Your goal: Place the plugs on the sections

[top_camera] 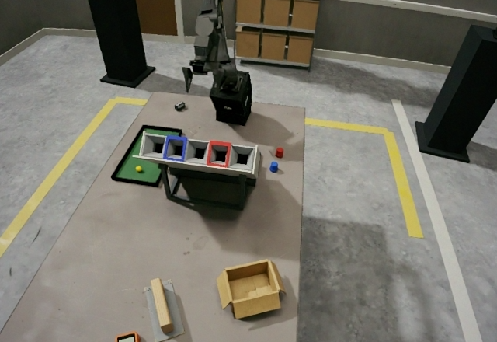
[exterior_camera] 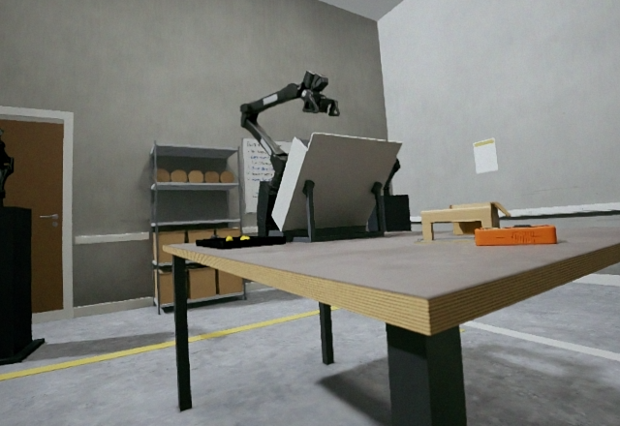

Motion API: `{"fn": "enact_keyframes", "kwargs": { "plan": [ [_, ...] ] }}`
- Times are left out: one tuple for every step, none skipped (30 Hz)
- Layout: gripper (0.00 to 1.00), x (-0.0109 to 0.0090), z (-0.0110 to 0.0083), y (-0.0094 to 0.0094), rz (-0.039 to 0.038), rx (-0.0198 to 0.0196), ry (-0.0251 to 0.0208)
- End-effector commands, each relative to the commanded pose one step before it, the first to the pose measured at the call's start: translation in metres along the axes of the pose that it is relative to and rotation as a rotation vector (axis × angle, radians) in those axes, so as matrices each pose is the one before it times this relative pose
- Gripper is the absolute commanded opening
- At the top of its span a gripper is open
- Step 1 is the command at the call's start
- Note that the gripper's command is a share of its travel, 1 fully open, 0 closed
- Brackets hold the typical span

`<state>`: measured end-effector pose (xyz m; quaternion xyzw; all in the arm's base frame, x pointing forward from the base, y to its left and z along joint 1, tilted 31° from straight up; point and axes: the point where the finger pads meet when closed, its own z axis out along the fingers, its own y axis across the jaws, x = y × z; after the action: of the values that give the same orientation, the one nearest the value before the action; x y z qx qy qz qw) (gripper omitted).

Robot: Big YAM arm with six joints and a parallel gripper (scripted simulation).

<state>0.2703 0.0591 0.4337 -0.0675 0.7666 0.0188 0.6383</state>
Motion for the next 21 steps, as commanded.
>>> {"fn": "enact_keyframes", "kwargs": {
  "plan": [
    [1.0,-0.04201,-0.0099,-0.00598,0.01262,0.00861,-0.07254],
    [1.0,0.0,0.0,0.0,0.0,0.0,0.0],
    [1.0,0.0,0.0,0.0,0.0,0.0,0.0],
    [1.0,0.0,0.0,0.0,0.0,0.0,0.0],
    [1.0,0.0,0.0,0.0,0.0,0.0,0.0],
    [1.0,0.0,0.0,0.0,0.0,0.0,0.0],
    [1.0,0.0,0.0,0.0,0.0,0.0,0.0],
    [1.0,0.0,0.0,0.0,0.0,0.0,0.0],
    [1.0,0.0,0.0,0.0,0.0,0.0,0.0],
    [1.0,0.0,0.0,0.0,0.0,0.0,0.0],
    [1.0,0.0,0.0,0.0,0.0,0.0,0.0],
    [1.0,0.0,0.0,0.0,0.0,0.0,0.0],
    [1.0,0.0,0.0,0.0,0.0,0.0,0.0],
    [1.0,0.0,0.0,0.0,0.0,0.0,0.0],
    [1.0,0.0,0.0,0.0,0.0,0.0,0.0],
    [1.0,0.0,0.0,0.0,0.0,0.0,0.0],
    [1.0,0.0,0.0,0.0,0.0,0.0,0.0],
    [1.0,0.0,0.0,0.0,0.0,0.0,0.0],
    [1.0,0.0,0.0,0.0,0.0,0.0,0.0],
    [0.56,0.0,0.0,0.0,-0.00001,0.0,0.00001],
    [0.56,0.00003,0.0,-0.00001,0.00049,0.0,0.00009]
  ]
}}
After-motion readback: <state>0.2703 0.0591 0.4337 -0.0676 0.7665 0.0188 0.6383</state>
